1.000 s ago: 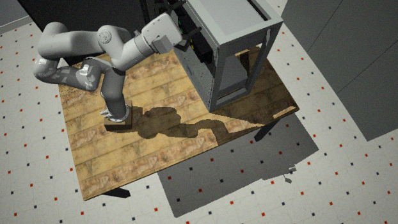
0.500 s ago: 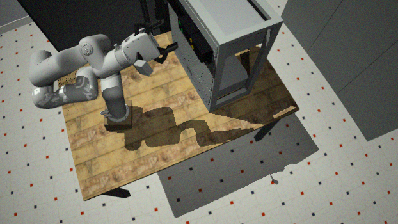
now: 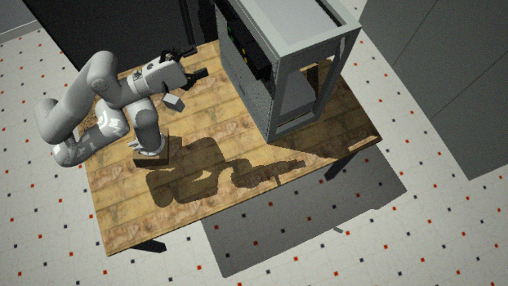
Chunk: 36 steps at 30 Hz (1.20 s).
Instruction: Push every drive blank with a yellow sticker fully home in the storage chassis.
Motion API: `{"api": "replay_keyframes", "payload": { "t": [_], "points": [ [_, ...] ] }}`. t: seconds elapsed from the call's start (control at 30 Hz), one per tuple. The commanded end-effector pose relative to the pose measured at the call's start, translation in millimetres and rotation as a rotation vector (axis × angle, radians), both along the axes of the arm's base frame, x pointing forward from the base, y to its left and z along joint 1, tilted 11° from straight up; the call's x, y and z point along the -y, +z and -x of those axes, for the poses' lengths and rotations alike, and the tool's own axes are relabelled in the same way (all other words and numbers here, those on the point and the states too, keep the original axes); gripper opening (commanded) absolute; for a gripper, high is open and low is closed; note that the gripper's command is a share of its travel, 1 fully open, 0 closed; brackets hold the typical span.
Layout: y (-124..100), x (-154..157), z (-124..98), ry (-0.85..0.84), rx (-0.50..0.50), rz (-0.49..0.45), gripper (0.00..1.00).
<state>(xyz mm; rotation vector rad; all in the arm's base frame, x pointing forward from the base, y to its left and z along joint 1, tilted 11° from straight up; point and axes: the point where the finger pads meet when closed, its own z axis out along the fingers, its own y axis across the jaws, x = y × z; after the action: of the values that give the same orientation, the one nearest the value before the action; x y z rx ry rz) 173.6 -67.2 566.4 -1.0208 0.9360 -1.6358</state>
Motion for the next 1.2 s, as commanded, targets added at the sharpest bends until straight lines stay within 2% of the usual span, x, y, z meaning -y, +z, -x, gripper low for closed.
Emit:
{"api": "replay_keyframes", "payload": {
  "t": [0.0,0.23,0.5,1.17],
  "points": [
    [-26.5,-11.2,14.3,0.014,-0.053,-0.053,1.0],
    [-61.5,-25.9,21.9,0.094,-0.115,-0.104,1.0],
    [-85.2,-37.0,27.2,0.152,-0.16,-0.133,1.0],
    [-95.6,-42.2,29.8,0.179,-0.18,-0.144,1.0]
  ]
}}
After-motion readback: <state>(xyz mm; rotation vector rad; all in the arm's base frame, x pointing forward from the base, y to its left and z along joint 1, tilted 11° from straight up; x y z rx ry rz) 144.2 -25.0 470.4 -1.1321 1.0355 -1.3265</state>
